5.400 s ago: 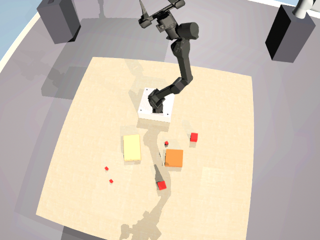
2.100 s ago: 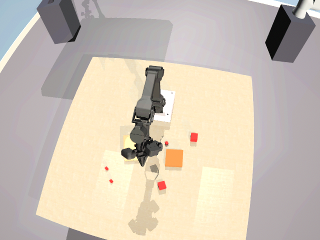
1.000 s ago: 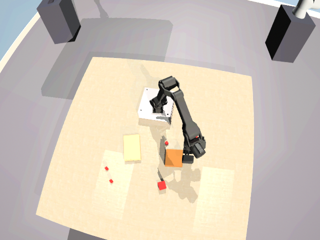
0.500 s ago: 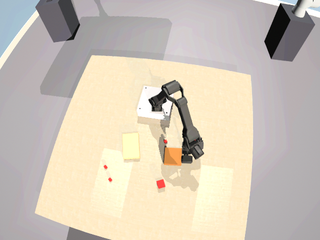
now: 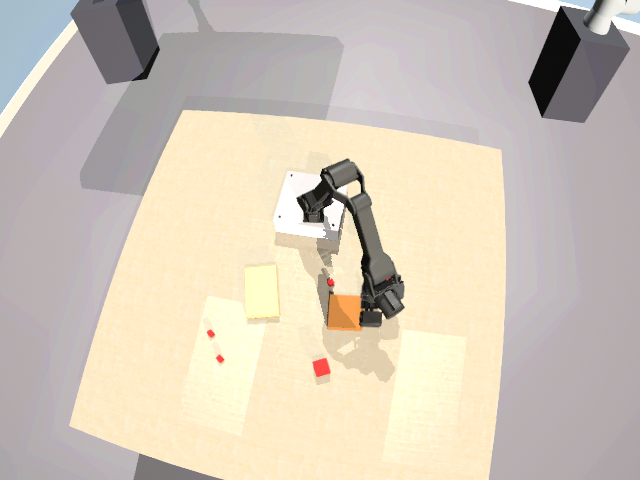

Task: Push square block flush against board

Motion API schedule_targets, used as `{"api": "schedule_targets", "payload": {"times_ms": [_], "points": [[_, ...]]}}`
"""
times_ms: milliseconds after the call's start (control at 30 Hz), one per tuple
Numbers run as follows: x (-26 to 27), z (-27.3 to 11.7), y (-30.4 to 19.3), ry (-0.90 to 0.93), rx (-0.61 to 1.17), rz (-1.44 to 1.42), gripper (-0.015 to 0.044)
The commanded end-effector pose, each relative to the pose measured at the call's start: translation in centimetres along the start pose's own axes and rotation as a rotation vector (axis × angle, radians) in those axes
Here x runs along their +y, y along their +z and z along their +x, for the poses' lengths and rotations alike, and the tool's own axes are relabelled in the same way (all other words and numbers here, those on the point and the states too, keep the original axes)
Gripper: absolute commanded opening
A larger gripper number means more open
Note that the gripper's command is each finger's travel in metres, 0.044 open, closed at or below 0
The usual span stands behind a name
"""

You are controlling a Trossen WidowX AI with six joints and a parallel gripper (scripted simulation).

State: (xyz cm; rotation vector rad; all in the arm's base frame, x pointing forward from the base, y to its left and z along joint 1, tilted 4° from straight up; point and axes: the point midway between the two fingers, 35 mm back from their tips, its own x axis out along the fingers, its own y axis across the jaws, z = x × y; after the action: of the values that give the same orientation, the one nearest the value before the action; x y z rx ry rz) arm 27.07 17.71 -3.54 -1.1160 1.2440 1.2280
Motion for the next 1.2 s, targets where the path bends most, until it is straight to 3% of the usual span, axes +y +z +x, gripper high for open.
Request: {"api": "schedule_targets", "payload": {"times_ms": [0, 1167], "points": [[0.0, 0.0, -0.3, -0.003, 0.003, -0.003, 0.0], [-0.3, 0.0, -2.9, -0.004, 0.005, -0.003, 0.0]]}}
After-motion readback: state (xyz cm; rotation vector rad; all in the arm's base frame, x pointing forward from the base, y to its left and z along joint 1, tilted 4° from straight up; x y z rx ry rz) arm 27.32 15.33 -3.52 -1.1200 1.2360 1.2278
